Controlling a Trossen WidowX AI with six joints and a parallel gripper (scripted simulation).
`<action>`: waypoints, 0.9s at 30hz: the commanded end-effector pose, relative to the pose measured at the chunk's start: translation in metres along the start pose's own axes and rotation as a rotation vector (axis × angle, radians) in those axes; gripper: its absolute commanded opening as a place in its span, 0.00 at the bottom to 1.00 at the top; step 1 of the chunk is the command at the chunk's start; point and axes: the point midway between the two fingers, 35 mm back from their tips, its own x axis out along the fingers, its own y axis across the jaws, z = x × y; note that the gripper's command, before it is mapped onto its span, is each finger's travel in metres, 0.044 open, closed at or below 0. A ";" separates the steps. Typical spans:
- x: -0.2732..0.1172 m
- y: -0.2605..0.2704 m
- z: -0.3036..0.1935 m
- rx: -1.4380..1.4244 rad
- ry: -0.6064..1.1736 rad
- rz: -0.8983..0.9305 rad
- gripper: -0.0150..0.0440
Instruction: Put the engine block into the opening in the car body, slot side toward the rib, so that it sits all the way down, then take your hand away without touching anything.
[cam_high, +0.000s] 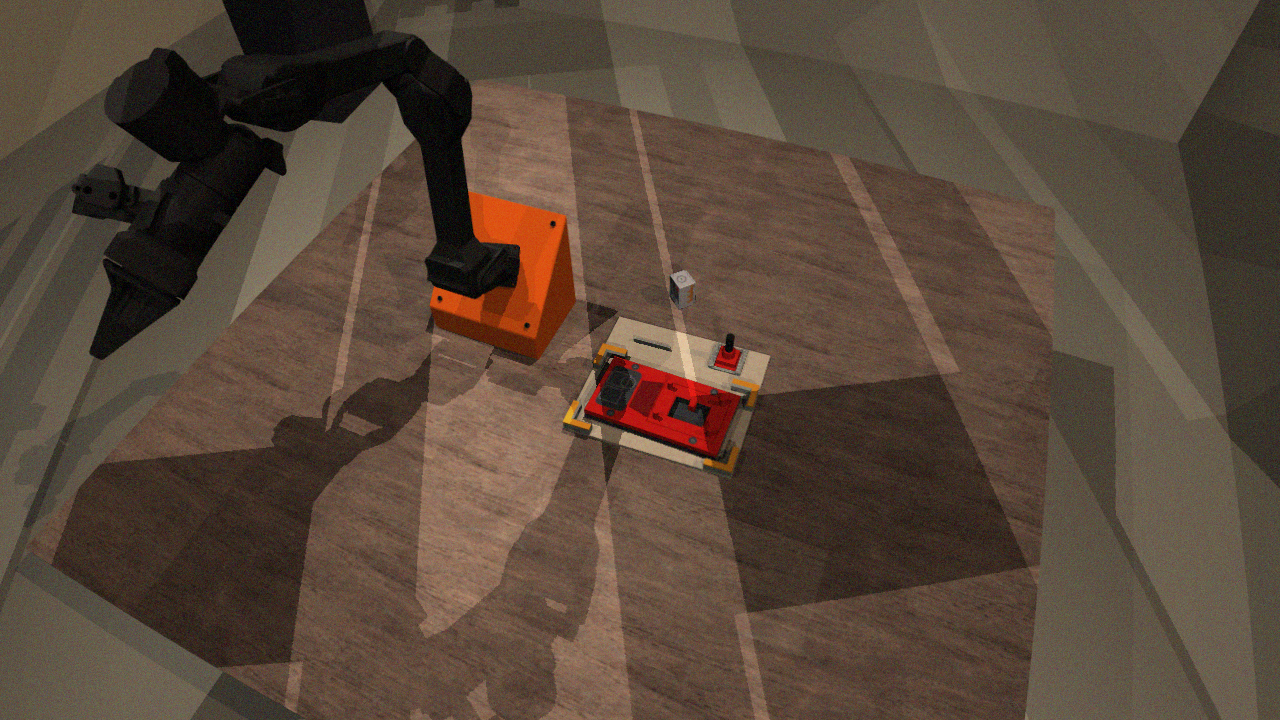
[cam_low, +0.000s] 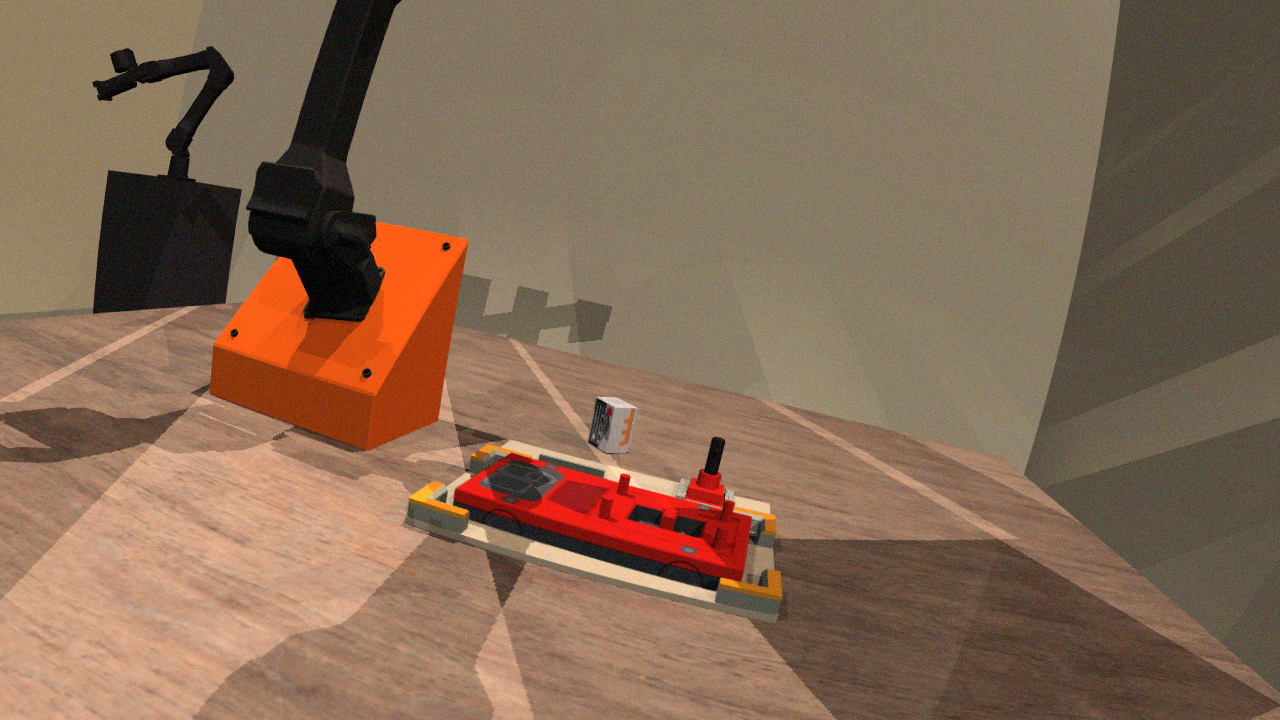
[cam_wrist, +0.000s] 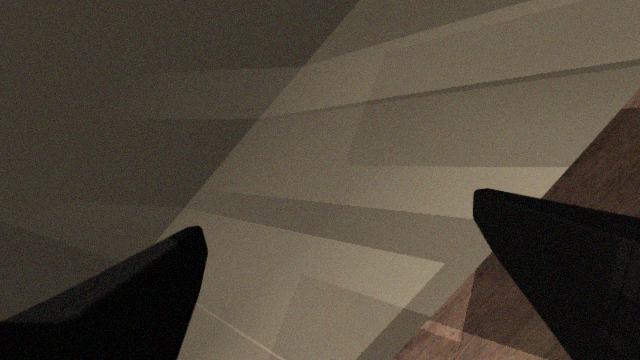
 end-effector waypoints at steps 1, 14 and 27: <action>0.021 -0.002 -0.020 0.016 0.088 0.017 1.00; 0.076 -0.006 -0.107 0.250 0.401 -0.030 1.00; 0.090 0.013 -0.245 0.421 0.778 -0.159 1.00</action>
